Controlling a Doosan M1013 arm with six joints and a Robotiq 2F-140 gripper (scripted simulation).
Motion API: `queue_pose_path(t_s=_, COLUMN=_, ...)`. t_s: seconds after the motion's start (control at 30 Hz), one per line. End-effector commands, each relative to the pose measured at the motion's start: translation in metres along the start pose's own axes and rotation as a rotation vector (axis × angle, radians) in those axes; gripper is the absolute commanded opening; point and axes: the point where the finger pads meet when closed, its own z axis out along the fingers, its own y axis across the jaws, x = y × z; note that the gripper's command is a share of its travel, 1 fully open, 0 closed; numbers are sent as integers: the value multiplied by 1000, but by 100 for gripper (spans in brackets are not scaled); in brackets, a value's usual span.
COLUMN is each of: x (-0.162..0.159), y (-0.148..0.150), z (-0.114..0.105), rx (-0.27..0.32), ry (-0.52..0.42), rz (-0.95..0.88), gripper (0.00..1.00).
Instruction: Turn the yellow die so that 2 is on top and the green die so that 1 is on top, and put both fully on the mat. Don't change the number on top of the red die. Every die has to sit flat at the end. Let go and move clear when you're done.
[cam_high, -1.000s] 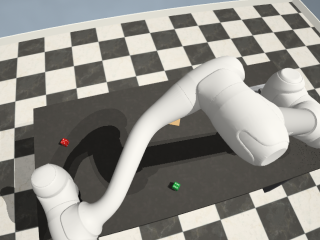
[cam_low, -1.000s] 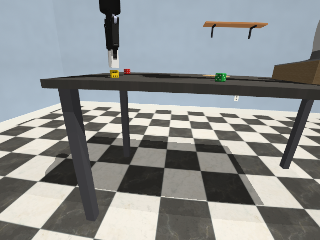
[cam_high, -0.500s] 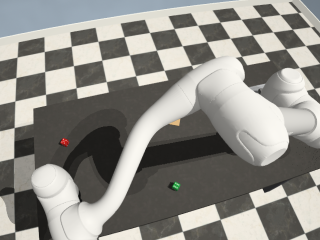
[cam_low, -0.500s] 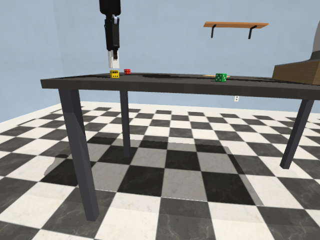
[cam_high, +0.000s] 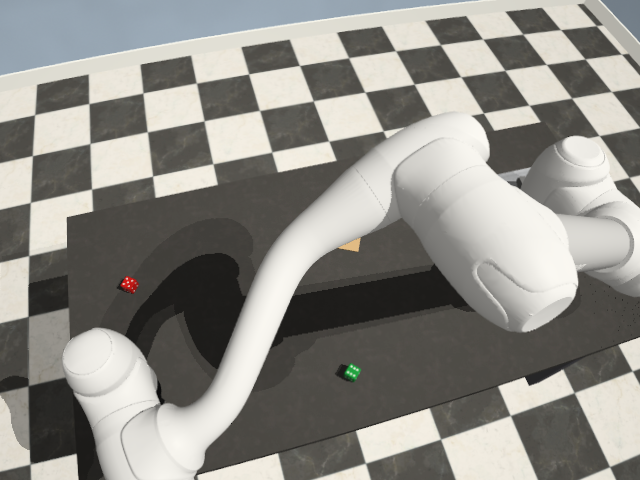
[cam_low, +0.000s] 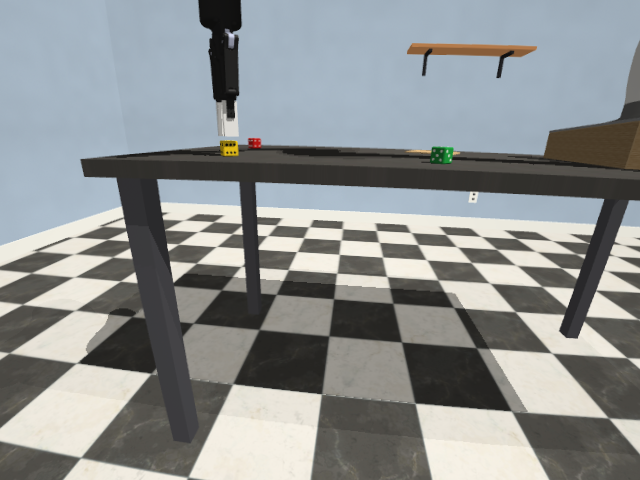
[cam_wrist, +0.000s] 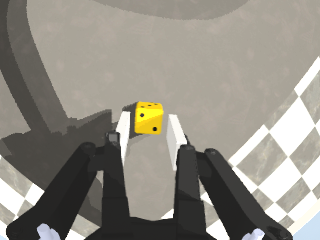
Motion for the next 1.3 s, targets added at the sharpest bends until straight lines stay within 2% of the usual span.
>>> queue_pose_path(t_s=0.0, x=0, y=0, z=0, rx=0, ry=0, rz=0, gripper=35)
queue_pose_path(t_s=0.6, x=0, y=0, z=2, rx=0, ry=0, rz=0, gripper=35)
queue_pose_path(t_s=1.27, x=0, y=0, z=34, rx=0, ry=0, rz=0, gripper=35)
